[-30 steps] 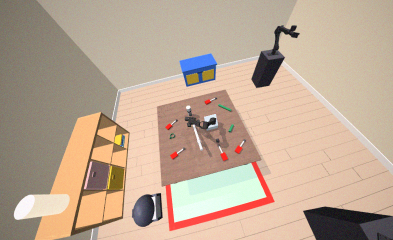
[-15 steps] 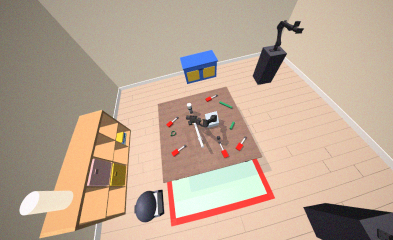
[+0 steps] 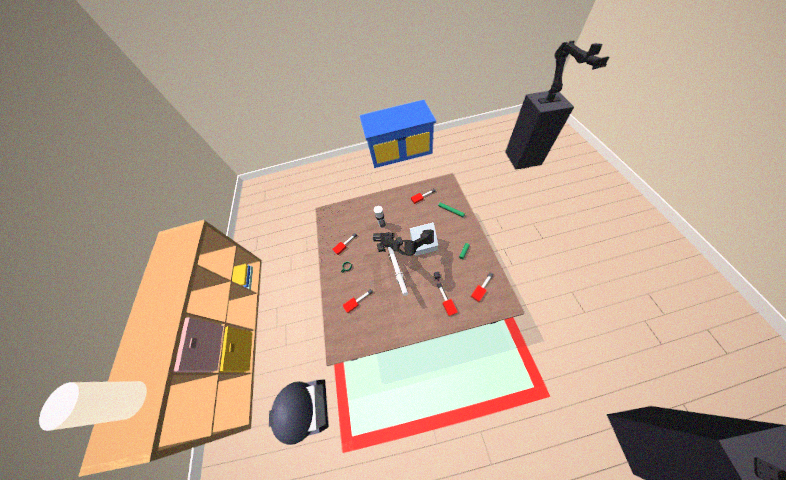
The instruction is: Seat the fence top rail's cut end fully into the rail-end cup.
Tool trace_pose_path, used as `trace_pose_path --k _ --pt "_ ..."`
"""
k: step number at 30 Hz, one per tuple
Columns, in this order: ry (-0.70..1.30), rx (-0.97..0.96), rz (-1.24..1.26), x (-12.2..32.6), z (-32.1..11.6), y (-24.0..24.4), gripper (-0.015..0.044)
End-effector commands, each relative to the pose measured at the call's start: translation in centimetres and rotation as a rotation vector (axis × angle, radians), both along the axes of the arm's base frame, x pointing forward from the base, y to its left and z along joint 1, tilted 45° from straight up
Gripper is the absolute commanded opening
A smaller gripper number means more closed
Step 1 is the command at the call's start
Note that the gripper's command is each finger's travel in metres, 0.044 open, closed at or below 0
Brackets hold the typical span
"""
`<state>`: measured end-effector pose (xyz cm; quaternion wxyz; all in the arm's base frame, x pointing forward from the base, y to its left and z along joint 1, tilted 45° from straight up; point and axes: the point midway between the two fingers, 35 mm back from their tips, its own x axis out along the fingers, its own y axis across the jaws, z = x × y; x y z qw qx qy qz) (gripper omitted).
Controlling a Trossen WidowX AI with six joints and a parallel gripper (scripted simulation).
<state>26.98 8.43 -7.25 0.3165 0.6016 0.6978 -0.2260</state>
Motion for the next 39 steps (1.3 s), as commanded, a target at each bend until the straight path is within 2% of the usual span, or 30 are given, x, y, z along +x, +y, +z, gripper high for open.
trace_pose_path --k 1,7,19,24,29,39 --pt "0.007 0.005 0.000 -0.2 -0.1 0.3 0.0361" --pt "0.007 0.005 0.000 -0.2 -0.1 0.3 0.0204" --pt "0.007 0.005 0.000 -0.2 -0.1 0.3 0.0124" --pt "0.007 0.005 0.000 0.0 0.2 -0.2 0.0000" --pt "-0.005 -0.032 0.000 0.3 0.5 -1.0 0.0000" --pt "-0.059 -0.261 0.005 1.6 3.2 -6.5 0.0000"
